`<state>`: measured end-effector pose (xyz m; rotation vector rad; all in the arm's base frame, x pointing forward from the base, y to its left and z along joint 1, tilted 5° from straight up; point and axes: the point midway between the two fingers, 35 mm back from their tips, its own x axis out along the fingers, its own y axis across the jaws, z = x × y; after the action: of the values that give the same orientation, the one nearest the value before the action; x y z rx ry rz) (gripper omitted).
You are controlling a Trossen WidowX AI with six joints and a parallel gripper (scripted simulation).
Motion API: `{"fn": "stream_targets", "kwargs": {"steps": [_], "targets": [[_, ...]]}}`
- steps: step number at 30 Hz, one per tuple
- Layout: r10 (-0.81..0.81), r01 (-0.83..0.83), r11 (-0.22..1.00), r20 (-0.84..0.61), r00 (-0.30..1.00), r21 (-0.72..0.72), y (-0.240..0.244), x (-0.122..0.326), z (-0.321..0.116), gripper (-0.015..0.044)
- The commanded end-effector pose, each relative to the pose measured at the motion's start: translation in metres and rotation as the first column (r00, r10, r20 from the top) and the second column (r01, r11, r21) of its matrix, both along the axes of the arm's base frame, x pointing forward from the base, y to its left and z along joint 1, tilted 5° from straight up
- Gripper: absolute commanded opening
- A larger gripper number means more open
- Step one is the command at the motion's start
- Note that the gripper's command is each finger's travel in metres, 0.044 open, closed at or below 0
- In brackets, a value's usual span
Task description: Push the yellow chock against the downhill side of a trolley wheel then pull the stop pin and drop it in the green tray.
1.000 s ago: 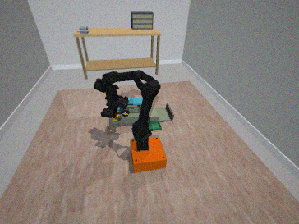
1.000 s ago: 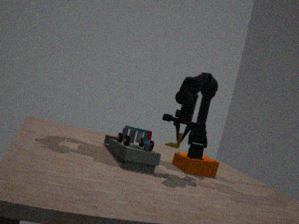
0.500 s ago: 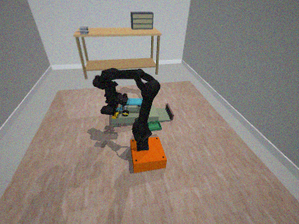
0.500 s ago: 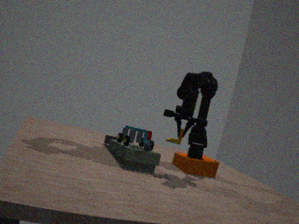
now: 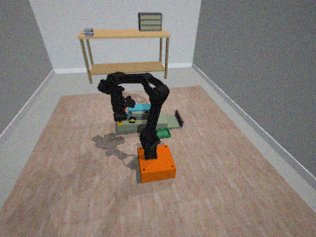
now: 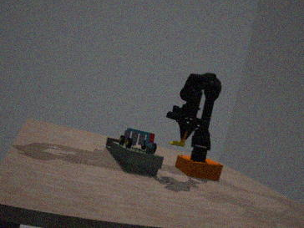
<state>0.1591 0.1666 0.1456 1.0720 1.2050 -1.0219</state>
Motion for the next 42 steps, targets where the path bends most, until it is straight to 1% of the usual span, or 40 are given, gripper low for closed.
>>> {"fn": "stream_targets", "kwargs": {"steps": [1, 8, 13, 18, 24, 31, 40, 42], "targets": [[0.159, -0.159, 0.987, -0.008, 0.987, -0.011, 0.0003, -0.0005, 0.0006, 0.0000], [0.388, -0.389, 0.921, -0.021, 0.921, -0.029, 0.0003, -0.0005, 0.0007, 0.0000], [0.465, -0.466, 0.884, -0.026, 0.885, -0.034, 0.0003, -0.0005, 0.0007, 0.0000], [0.603, -0.604, 0.796, -0.038, 0.797, -0.044, 0.0003, -0.0005, 0.0007, 0.0000], [0.750, -0.752, 0.657, -0.055, 0.659, -0.052, 0.0003, -0.0005, 0.0007, 0.0000], [0.881, -0.885, 0.463, -0.075, 0.466, -0.057, 0.0003, -0.0005, 0.0007, 0.0000], [0.978, -0.983, 0.177, -0.102, 0.182, -0.056, 0.0003, -0.0005, 0.0007, 0.0000], [0.985, -0.989, 0.134, -0.106, 0.139, -0.056, 0.0003, -0.0005, 0.0007, 0.0000]]}}
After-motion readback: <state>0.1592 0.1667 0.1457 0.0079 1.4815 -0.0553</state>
